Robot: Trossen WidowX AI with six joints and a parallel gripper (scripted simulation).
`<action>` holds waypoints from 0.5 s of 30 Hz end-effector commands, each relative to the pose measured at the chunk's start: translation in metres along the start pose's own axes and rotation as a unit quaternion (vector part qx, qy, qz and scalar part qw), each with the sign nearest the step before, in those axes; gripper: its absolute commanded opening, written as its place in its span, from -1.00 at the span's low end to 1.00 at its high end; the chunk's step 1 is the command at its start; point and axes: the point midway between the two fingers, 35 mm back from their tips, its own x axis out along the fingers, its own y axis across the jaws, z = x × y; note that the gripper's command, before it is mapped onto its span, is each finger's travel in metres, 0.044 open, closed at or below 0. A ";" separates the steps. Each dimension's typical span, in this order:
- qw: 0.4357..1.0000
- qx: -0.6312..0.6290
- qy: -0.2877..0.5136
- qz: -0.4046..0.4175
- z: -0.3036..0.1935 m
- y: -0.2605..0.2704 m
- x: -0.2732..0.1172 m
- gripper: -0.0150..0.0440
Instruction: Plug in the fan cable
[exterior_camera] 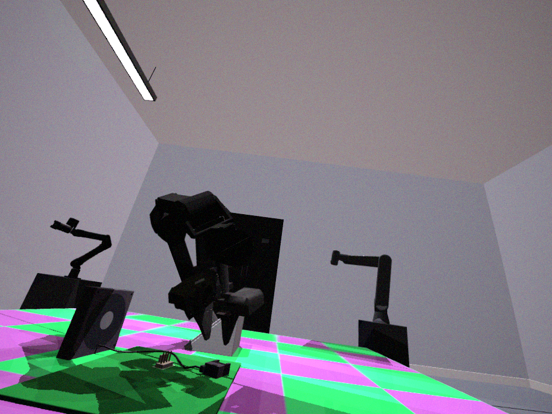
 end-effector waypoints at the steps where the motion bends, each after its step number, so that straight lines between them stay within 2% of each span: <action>1: 1.000 -0.003 0.002 -0.007 0.001 -0.001 0.009 0.22; 15: 1.000 -0.003 0.002 -0.007 0.009 -0.001 0.027 0.22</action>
